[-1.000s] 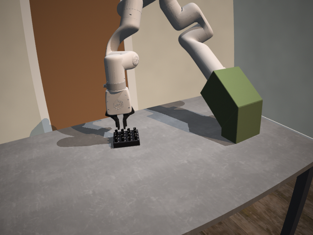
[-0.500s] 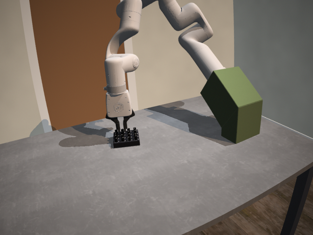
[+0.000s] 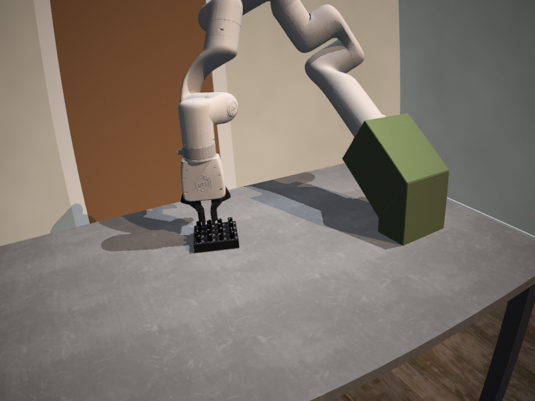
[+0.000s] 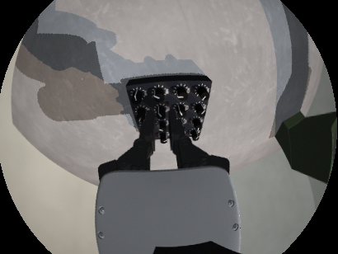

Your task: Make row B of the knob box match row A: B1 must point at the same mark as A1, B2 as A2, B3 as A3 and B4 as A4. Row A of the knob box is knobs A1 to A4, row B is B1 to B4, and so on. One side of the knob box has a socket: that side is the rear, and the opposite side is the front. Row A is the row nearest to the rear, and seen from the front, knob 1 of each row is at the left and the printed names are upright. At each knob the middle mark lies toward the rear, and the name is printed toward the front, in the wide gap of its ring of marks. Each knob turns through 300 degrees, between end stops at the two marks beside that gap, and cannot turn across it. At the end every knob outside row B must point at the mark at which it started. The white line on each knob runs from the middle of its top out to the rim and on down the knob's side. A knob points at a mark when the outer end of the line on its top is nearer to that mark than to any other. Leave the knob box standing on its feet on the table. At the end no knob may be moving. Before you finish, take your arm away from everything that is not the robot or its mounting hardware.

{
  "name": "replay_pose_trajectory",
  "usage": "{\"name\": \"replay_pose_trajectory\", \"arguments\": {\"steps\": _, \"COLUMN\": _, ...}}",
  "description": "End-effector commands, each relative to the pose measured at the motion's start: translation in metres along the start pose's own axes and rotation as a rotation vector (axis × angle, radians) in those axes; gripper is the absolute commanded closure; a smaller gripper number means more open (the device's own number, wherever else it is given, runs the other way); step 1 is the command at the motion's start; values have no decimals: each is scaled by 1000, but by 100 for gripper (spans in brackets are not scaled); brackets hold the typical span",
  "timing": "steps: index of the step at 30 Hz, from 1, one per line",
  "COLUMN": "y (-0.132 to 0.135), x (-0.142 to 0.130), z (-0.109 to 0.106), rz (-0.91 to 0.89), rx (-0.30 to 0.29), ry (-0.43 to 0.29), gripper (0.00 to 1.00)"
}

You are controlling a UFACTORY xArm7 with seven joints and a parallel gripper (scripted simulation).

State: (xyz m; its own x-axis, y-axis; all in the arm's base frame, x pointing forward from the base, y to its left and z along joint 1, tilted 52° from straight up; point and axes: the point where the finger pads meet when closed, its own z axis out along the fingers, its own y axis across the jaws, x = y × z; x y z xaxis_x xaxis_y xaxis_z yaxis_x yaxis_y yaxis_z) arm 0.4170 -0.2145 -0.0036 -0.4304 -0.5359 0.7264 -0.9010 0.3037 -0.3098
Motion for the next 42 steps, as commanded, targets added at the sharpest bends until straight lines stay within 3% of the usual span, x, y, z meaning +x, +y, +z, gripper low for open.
{"name": "replay_pose_trajectory", "arguments": {"steps": 1, "y": -1, "x": -1, "z": -1, "rz": -1, "rx": 3, "ry": -3, "gripper": 81}}
{"name": "replay_pose_trajectory", "arguments": {"steps": 42, "y": -1, "x": -1, "z": 3, "rz": -1, "rx": 3, "ry": -3, "gripper": 81}}
